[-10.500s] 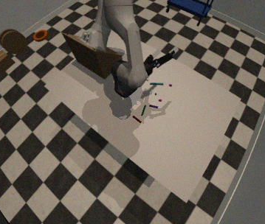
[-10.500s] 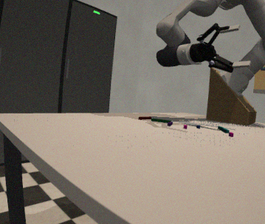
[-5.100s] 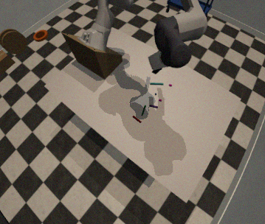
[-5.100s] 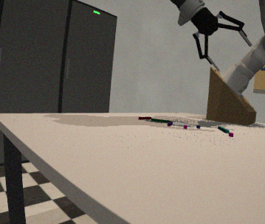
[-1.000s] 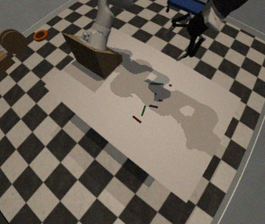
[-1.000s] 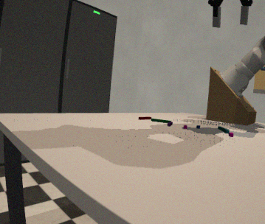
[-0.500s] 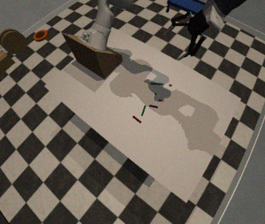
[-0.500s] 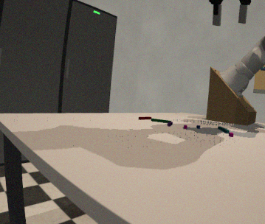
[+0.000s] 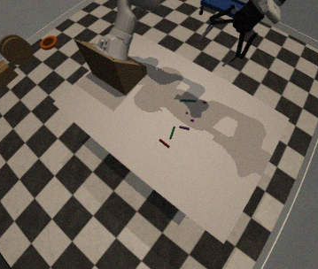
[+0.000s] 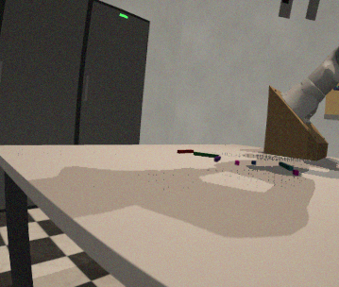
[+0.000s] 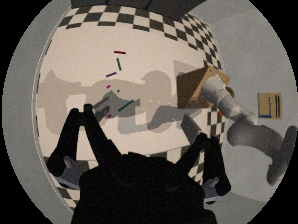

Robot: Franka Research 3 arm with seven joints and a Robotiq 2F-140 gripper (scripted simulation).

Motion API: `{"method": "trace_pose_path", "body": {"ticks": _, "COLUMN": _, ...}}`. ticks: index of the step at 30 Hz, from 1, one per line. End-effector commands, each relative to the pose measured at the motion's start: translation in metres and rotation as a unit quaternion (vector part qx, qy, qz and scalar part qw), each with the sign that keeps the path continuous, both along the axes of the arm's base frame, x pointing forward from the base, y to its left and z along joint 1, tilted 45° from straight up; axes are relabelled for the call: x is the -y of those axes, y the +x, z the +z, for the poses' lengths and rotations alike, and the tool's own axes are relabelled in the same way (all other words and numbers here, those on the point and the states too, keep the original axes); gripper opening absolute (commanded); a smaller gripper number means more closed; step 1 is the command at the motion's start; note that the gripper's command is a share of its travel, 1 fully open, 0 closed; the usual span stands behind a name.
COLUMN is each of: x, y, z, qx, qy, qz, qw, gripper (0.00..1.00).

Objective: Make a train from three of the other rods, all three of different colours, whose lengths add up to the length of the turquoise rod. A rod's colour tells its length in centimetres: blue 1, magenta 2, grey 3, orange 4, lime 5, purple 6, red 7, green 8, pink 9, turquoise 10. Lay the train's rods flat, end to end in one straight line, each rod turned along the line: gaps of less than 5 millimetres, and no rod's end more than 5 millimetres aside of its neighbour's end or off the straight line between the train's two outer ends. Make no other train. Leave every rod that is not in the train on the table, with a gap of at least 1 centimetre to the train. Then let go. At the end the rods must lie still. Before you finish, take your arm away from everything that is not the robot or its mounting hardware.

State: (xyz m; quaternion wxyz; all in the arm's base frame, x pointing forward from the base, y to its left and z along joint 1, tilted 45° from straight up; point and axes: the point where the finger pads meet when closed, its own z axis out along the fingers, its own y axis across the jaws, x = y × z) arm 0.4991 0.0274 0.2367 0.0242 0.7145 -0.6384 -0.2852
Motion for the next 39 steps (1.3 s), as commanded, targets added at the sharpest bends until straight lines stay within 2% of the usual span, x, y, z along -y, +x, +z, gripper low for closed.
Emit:
{"method": "trace_pose_path", "body": {"ticks": 1, "x": 0.003, "y": 0.001, "z": -0.002, "qx": 0.007, "qy": 0.006, "qz": 0.013, "qw": 1.0, "gripper": 1.0}}
{"method": "trace_pose_path", "body": {"ticks": 11, "x": 0.003, "y": 0.001, "z": -0.002, "qx": 0.007, "qy": 0.006, "qz": 0.013, "qw": 1.0, "gripper": 1.0}}
{"method": "trace_pose_path", "body": {"ticks": 12, "x": 0.009, "y": 0.014, "z": 0.026, "qx": 0.062, "qy": -0.008, "qz": 0.068, "qw": 0.996, "gripper": 1.0}}
{"method": "trace_pose_path", "body": {"ticks": 14, "x": 0.01, "y": 0.017, "z": 0.033, "qx": 0.074, "qy": -0.012, "qz": 0.081, "qw": 0.994, "gripper": 1.0}}
{"method": "trace_pose_path", "body": {"ticks": 35, "x": 0.01, "y": 0.017, "z": 0.033, "qx": 0.075, "qy": -0.012, "qz": 0.082, "qw": 0.994, "gripper": 1.0}}
{"method": "trace_pose_path", "body": {"ticks": 36, "x": 0.016, "y": 0.029, "z": 0.065, "qx": 0.126, "qy": -0.027, "qz": 0.138, "qw": 0.982, "gripper": 1.0}}
{"method": "trace_pose_path", "body": {"ticks": 39, "x": 0.017, "y": 0.033, "z": 0.079, "qx": 0.146, "qy": -0.034, "qz": 0.16, "qw": 0.976, "gripper": 1.0}}
